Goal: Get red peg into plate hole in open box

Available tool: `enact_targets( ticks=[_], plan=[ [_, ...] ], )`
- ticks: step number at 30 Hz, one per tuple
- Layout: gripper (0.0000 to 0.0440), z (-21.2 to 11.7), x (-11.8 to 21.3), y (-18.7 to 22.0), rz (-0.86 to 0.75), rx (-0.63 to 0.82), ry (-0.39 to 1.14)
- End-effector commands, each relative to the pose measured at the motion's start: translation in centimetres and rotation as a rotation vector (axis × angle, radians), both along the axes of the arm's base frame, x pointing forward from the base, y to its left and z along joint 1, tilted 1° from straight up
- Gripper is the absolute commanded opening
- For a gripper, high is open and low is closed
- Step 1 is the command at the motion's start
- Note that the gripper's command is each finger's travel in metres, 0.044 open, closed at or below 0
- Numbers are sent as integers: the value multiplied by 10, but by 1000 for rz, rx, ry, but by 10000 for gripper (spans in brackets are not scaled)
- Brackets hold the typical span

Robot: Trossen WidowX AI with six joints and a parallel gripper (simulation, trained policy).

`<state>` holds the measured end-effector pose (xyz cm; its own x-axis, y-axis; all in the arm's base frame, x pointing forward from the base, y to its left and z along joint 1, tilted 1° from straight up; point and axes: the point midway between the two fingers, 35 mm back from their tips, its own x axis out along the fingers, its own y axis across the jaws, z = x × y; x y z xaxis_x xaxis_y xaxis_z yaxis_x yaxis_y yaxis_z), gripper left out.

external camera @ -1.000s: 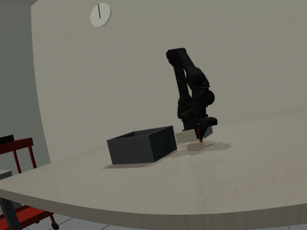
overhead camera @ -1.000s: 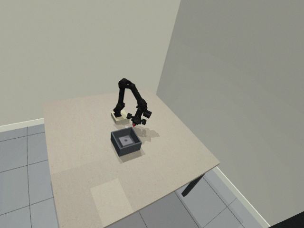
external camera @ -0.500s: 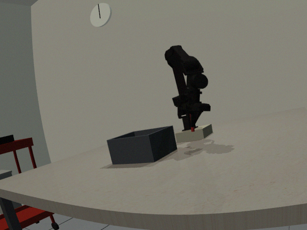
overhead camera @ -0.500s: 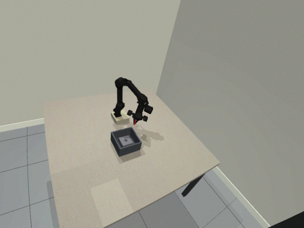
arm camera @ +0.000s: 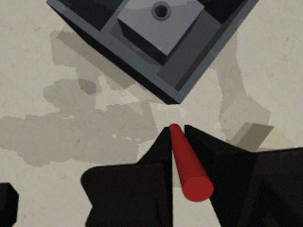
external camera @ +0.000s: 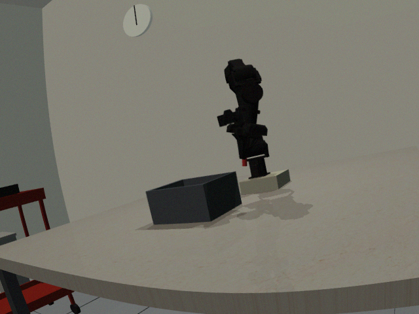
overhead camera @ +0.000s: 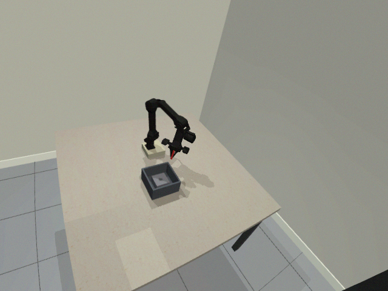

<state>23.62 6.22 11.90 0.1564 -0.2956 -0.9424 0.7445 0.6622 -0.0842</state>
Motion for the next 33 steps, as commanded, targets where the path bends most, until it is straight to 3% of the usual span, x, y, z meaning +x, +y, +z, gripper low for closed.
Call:
enact_targets(
  ticks=[1, 18, 33],
  plan=[
    [0, 7, 11, -11, -31, -10, -23],
    [0, 8, 62, -76, -146, -30, -72],
    [0, -19, 97, -124, -95, 10, -37]
  ],
)
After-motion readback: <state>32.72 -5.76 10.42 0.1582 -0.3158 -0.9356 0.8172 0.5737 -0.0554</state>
